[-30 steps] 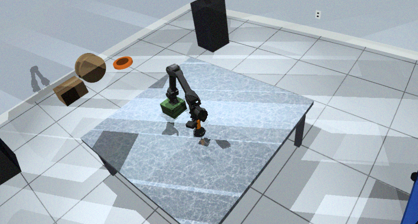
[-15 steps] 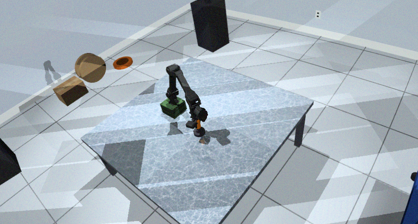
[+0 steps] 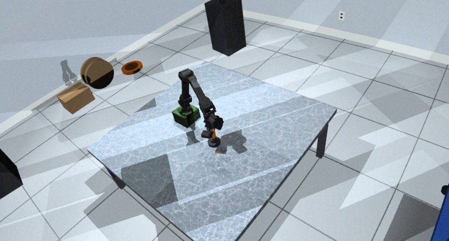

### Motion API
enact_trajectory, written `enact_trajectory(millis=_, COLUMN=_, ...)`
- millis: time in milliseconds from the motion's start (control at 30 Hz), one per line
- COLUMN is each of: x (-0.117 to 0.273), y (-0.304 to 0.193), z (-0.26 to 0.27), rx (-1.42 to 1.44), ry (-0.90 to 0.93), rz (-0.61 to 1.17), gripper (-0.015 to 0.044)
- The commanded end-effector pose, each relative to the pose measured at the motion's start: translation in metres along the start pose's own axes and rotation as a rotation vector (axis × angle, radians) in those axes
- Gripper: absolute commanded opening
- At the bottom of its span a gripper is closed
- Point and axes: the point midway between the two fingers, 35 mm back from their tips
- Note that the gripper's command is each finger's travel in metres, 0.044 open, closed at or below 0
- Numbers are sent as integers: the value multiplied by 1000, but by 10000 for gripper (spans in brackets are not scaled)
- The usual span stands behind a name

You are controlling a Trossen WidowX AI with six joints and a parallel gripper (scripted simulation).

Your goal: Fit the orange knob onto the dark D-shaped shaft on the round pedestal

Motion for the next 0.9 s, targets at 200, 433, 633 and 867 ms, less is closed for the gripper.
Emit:
enact_trajectory(millis=200, x=-3, y=-2, z=2, rx=67, ry=1, rz=0, gripper=0)
enact_trajectory(millis=433, x=-4, y=-1, z=2, rx=67, ry=1, rz=0, gripper=0)
enact_trajectory(millis=633, x=-2, y=-1, z=2, rx=67, ry=1, rz=-1, gripper=0)
enact_trajectory(millis=867, x=1, y=0, z=1, rx=121, ry=1, rz=-1, gripper=0)
Point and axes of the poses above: the point midway between the two fingers, 35 mm back from their tips, its own x axis back along the fingers, its own z axis across the jaws, y = z × x, and after that the axes turned 3 degrees about x, right-handed
